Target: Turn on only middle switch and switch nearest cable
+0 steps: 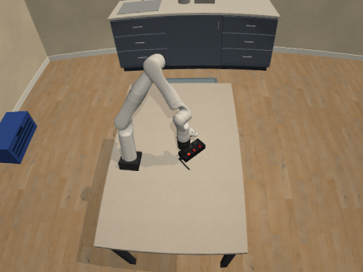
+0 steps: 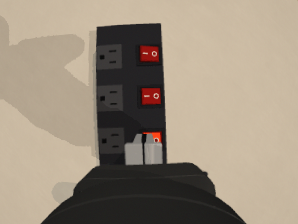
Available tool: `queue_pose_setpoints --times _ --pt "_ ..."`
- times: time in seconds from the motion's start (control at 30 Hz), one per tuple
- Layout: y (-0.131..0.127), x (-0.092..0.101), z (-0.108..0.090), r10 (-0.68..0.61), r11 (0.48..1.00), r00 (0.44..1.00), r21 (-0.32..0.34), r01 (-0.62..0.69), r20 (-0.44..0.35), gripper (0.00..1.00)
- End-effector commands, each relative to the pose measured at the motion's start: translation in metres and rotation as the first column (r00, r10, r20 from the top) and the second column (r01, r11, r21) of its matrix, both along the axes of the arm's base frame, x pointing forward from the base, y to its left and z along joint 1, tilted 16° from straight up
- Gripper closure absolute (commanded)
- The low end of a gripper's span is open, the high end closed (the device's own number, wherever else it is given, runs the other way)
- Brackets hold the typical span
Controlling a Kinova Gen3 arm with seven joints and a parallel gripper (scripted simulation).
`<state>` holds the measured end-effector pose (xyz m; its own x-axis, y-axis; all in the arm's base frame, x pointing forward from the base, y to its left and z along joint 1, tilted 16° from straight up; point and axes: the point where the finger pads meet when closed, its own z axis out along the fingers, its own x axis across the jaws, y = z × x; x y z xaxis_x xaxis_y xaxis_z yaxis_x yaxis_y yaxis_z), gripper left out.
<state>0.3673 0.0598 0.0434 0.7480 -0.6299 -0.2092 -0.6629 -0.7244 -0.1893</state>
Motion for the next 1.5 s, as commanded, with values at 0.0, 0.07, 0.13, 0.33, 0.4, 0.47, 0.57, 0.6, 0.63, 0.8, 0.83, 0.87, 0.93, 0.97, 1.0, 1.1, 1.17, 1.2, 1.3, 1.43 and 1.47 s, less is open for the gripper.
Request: queue_pose_setpoints --times 0.0,0.07,0.13,0.33,0.4,0.47,0.57,0.6,0.63,0.8,0.83,0.87,0.93,0.97,1.0,1.1,1.17,1.2,1.3,1.43,1.47 --pt "-0.002 0.004 0.010 -0.001 1.000 1.000 -0.001 0.001 0.013 1.00" --pt "-0.004 0.004 0.016 -0.001 1.000 1.000 -0.001 0.001 0.013 1.00" --pt "-0.005 0.004 0.019 -0.001 1.000 1.000 -0.001 0.001 0.013 1.00" --pt "-0.007 0.005 0.028 -0.001 1.000 1.000 -0.001 0.001 0.013 1.00" --pt "-0.008 0.005 0.029 -0.001 1.000 1.000 -0.001 0.001 0.013 1.00" --pt "-0.008 0.005 0.029 -0.001 1.000 1.000 -0.001 0.001 0.013 1.00" --pt "-0.008 0.005 0.029 -0.001 1.000 1.000 -0.001 0.001 0.013 1.00" --pt "-0.008 0.005 0.029 -0.001 1.000 1.000 -0.001 0.001 0.013 1.00" --pt "-0.008 0.005 0.029 -0.001 1.000 1.000 -0.001 0.001 0.013 1.00" --pt "-0.008 0.005 0.029 -0.001 1.000 1.000 -0.001 0.001 0.013 1.00" --pt "-0.008 0.005 0.029 -0.001 1.000 1.000 -0.001 0.001 0.013 1.00" --pt "-0.008 0.005 0.029 -0.001 1.000 1.000 -0.001 0.001 0.013 1.00" --pt "-0.008 0.005 0.029 -0.001 1.000 1.000 -0.001 0.001 0.013 1.00" --pt "-0.008 0.005 0.029 -0.001 1.000 1.000 -0.001 0.001 0.013 1.00" --pt "-0.008 0.005 0.029 -0.001 1.000 1.000 -0.001 0.001 0.013 1.00" --pt "-0.006 0.007 0.031 -0.001 1.000 1.000 -0.001 0.001 0.013 1.00" --pt "0.004 0.017 0.038 -0.001 1.000 1.000 -0.001 0.001 0.014 1.00" --pt "0.010 0.023 0.042 -0.001 1.000 1.000 -0.001 0.001 0.014 1.00" --pt "0.015 0.029 0.047 -0.001 1.000 1.000 -0.001 0.001 0.013 1.00" --pt "0.022 0.034 0.052 -0.001 1.000 1.000 -0.001 0.001 0.013 1.00" --pt "0.022 0.034 0.052 -0.001 1.000 1.000 -0.001 0.001 0.013 1.00"
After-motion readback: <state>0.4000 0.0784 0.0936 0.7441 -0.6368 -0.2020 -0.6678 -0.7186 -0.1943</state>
